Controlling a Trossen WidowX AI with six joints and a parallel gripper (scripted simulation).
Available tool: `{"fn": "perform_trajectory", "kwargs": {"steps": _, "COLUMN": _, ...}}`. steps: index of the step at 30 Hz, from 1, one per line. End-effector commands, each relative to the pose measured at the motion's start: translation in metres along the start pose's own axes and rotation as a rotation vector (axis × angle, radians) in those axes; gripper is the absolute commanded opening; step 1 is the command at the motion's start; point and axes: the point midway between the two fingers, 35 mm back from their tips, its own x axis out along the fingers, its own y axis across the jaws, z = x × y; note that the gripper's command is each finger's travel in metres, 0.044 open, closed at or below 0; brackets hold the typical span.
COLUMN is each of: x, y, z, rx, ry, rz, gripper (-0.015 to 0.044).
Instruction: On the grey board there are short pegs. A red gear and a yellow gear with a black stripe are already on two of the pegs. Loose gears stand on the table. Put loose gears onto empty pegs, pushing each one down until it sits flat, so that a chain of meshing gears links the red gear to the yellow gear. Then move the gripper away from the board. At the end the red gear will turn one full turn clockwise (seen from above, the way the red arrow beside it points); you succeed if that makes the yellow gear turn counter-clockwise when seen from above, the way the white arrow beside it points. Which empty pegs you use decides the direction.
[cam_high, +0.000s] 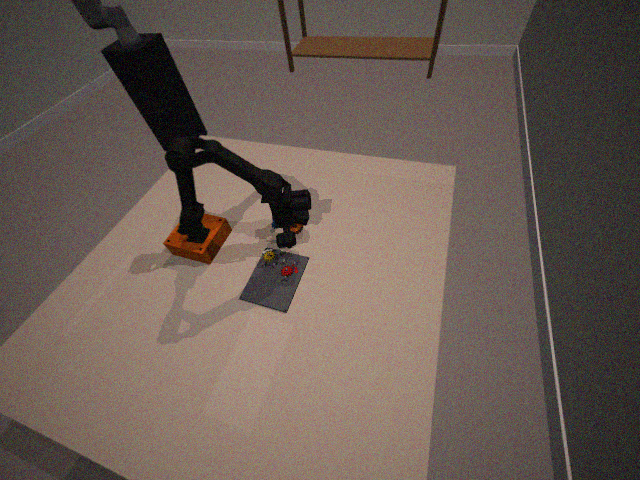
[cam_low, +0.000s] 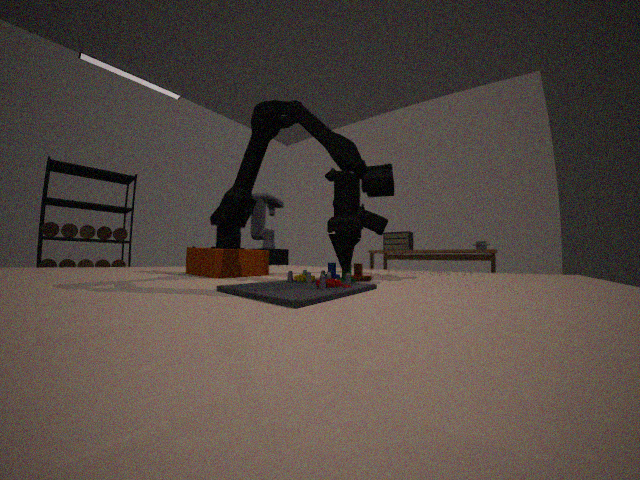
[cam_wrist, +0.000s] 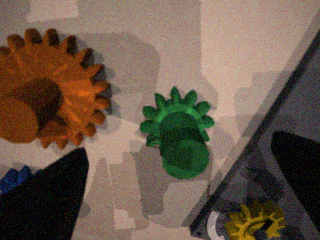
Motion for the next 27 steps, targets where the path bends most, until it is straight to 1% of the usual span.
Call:
{"fn": "perform_trajectory", "kwargs": {"steps": 1, "x": 0.0017, "y": -0.0005, "z": 0.0, "rx": -0.003, "ry": 0.0, "rz": -0.003, "gripper": 0.0414}}
{"fn": "perform_trajectory", "kwargs": {"steps": 13, "x": 0.0017, "y": -0.0005, "z": 0.0, "rx": -0.003, "ry": 0.0, "rz": -0.003, "gripper": 0.0099}}
{"fn": "perform_trajectory", "kwargs": {"steps": 23, "x": 0.0017, "y": -0.0005, "z": 0.0, "rx": -0.003, "ry": 0.0, "rz": -0.003, "gripper": 0.0032}}
{"fn": "perform_trajectory", "kwargs": {"steps": 24, "x": 0.0017, "y": -0.0005, "z": 0.0, "rx": -0.003, "ry": 0.0, "rz": -0.003, "gripper": 0.0006}}
{"fn": "perform_trajectory", "kwargs": {"steps": 27, "x": -0.0026, "y": -0.0006, "z": 0.0008, "rx": -0.003, "ry": 0.0, "rz": -0.003, "gripper": 0.0}}
